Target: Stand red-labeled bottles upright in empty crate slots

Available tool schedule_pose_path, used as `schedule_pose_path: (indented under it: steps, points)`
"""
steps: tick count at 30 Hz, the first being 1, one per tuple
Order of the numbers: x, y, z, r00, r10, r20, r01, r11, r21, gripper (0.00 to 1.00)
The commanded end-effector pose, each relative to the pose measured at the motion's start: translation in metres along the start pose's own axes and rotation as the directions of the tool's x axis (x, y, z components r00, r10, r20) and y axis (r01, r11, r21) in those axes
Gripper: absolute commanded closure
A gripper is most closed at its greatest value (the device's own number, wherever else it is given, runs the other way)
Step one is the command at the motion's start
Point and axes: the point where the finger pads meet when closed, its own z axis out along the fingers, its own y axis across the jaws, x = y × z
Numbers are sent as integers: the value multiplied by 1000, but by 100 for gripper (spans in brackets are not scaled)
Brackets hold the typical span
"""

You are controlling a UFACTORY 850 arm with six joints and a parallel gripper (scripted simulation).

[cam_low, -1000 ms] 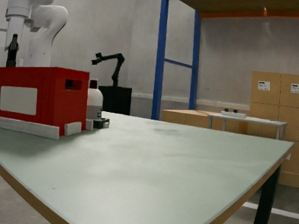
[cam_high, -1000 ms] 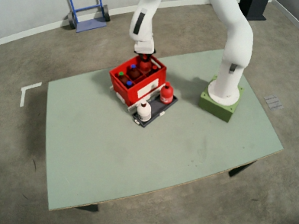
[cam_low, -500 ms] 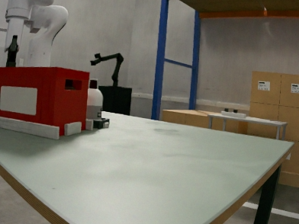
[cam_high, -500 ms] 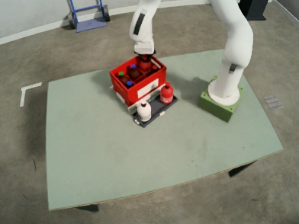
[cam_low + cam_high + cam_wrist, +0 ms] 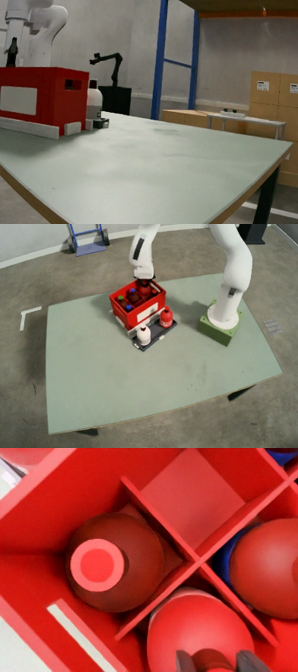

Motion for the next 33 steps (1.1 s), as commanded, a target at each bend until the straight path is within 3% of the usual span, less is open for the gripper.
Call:
schedule_pose_path:
  steps: [1,33]
  points:
    - [0,1,2,1000,0,1,0,1000,-2,100]
    - [0,1,8,1000,0,1,0,1000,-2,100]
